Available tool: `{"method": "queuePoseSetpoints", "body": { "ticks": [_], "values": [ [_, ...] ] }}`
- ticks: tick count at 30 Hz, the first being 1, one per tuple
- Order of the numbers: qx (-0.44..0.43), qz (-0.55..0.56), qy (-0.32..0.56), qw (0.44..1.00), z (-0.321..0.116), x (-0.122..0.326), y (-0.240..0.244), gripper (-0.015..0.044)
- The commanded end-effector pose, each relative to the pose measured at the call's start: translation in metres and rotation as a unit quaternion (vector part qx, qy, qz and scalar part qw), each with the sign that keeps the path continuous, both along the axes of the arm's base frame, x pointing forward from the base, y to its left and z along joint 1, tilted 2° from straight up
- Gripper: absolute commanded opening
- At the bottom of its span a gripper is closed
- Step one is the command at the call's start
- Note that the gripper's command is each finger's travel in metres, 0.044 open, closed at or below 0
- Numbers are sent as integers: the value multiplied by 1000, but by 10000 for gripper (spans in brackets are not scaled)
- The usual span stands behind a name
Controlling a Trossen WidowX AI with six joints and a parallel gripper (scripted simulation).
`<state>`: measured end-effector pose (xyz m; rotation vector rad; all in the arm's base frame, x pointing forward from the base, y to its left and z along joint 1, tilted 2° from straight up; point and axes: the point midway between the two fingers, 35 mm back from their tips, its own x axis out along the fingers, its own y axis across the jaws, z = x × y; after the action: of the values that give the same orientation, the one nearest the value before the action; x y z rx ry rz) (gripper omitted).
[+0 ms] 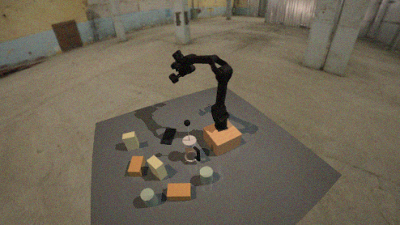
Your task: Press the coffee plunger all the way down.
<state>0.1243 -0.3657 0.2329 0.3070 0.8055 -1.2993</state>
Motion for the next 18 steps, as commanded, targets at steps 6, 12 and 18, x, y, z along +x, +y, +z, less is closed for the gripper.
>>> {"method": "queuePoseSetpoints", "body": {
  "ticks": [6,12,18],
  "values": [
    [-12,225,-55,973,35,86,128,440],
    [-11,384,-96,918,47,103,229,440],
    [2,529,-135,838,48,90,319,440]
  ]
}}
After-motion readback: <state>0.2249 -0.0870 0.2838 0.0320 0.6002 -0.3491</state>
